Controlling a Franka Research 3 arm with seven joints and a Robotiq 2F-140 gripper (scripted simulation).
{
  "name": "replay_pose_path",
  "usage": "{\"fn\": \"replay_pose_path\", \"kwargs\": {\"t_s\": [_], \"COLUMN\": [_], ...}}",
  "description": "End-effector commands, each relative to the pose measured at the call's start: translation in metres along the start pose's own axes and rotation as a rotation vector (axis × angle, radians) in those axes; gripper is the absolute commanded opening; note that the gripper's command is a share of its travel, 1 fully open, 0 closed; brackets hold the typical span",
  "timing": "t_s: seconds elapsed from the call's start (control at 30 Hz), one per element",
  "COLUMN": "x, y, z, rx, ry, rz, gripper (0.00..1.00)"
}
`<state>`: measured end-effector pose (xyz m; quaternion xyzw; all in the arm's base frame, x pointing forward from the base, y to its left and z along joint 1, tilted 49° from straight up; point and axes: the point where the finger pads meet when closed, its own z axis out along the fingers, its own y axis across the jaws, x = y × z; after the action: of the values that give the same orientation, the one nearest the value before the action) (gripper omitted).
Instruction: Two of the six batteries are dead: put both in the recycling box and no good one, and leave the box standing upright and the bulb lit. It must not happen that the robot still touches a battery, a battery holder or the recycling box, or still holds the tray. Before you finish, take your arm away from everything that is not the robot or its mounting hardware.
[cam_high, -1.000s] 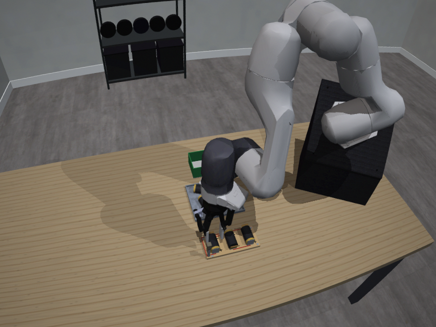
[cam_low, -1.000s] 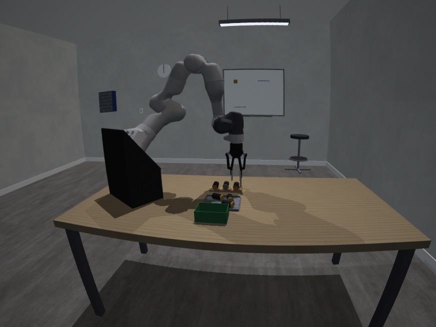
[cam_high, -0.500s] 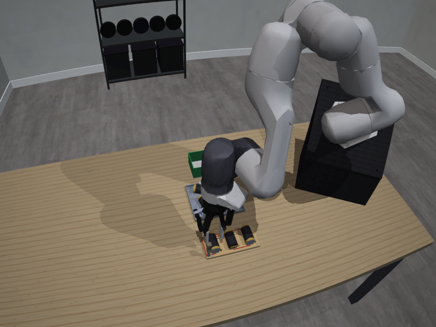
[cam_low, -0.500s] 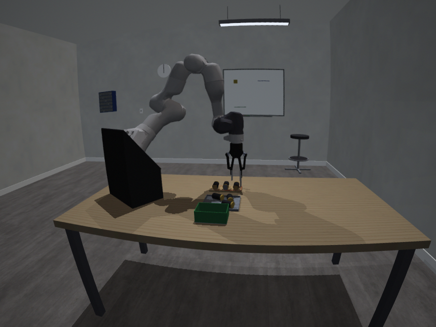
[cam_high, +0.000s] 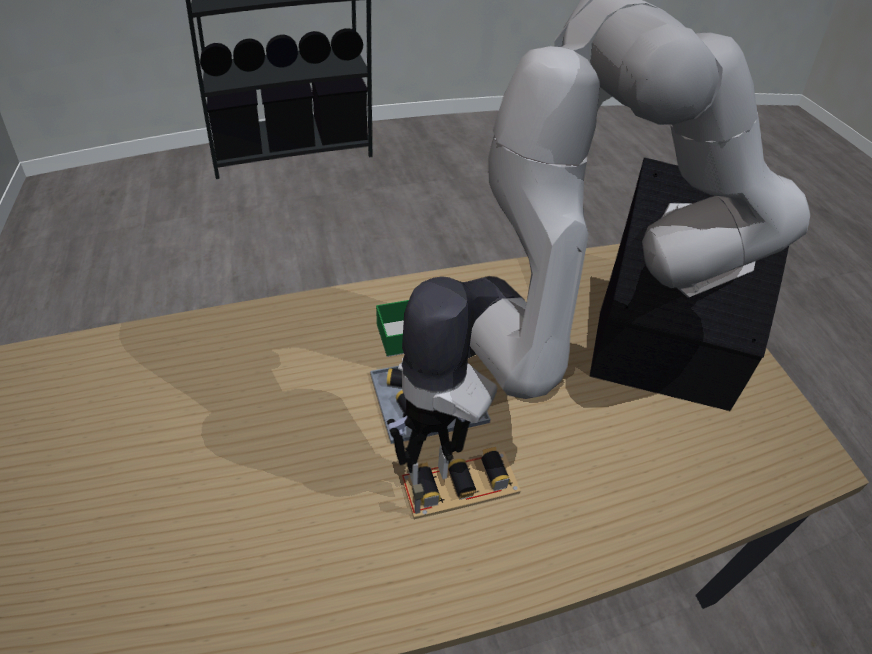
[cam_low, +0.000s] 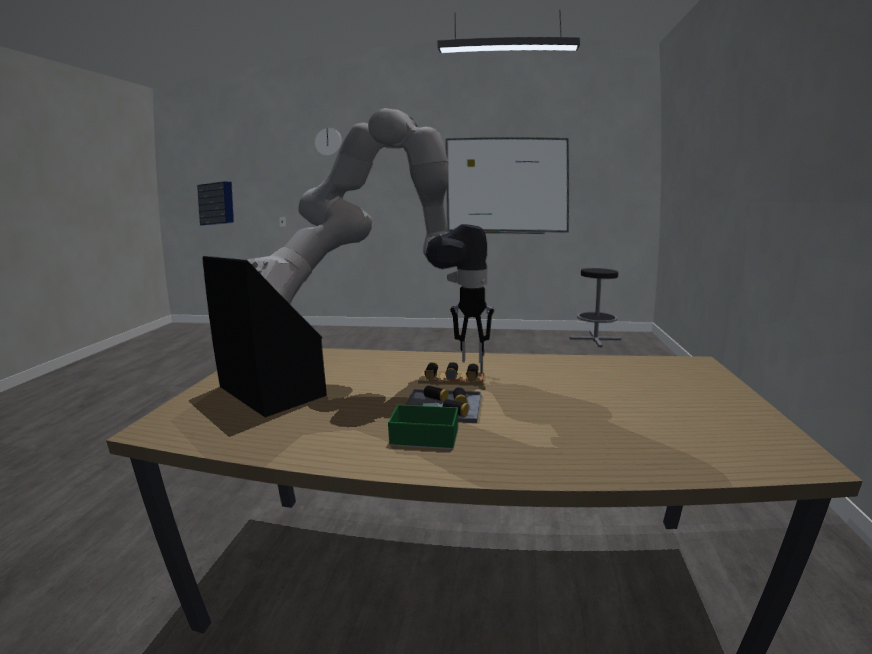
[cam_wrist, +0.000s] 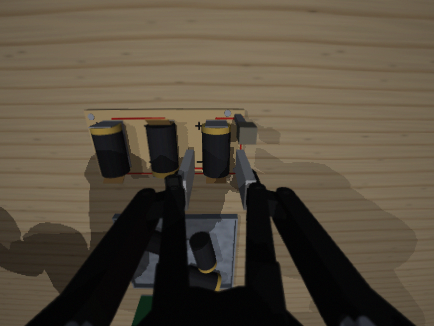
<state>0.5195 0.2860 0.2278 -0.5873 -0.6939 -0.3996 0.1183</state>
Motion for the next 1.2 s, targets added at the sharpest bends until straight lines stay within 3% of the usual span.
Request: {"fn": "replay_pose_path", "kwargs": {"t_s": [0.0,0.2,1.03,1.07,1.17], "x": [0.0,0.0,0.0,0.0,0.0], "y": [0.001,0.001,0.001,0.001,0.001], "z": [0.009,0.03,0.041,0.041,0.041], "rx": [-0.004,-0.004,-0.004,-0.004,-0.004], "ry": [0.0,0.0,0.0,0.0,0.0], "rz": [0.001,0.001,0.001,0.001,0.001], "gripper": [0.29,0.29,0.29,0.16,0.16]}}
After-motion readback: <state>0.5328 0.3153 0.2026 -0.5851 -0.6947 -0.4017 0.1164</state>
